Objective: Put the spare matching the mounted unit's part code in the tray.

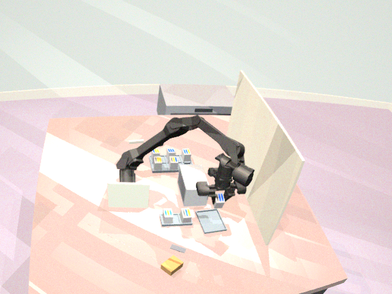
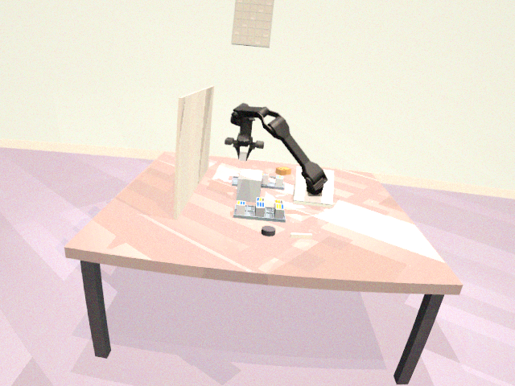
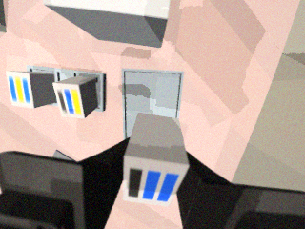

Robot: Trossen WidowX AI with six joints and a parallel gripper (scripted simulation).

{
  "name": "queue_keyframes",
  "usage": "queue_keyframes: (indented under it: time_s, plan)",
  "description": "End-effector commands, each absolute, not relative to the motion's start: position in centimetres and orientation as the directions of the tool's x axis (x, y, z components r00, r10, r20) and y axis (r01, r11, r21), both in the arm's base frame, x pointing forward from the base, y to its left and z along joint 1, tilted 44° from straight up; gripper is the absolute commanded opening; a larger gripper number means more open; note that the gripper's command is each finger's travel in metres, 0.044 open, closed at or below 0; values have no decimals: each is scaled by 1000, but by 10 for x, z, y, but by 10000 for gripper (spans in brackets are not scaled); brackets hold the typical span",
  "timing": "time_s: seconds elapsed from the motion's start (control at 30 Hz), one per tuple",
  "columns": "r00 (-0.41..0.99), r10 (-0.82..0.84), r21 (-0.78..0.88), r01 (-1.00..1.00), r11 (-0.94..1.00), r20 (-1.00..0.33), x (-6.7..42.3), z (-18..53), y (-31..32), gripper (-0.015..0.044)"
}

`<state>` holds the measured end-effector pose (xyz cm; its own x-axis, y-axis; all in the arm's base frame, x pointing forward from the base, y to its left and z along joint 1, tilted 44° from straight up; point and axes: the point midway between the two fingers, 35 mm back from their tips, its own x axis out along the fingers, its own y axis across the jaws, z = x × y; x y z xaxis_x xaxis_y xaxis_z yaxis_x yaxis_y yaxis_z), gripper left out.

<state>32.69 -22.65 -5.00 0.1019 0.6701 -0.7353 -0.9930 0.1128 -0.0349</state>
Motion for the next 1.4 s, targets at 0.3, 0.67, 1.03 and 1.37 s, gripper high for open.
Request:
queue_keyframes:
  time_s: [0.3, 0.67, 1.03, 1.37]
  plan:
    - [101, 675, -30, -993, 117, -731, 328, -57, -219, 0]
    - [101, 676, -30, -993, 116, -730, 329, -63, -213, 0]
    - [101, 676, -30, -993, 116, -730, 330, -69, -208, 0]
    - [100, 677, -30, -993, 115, -730, 330, -74, -203, 0]
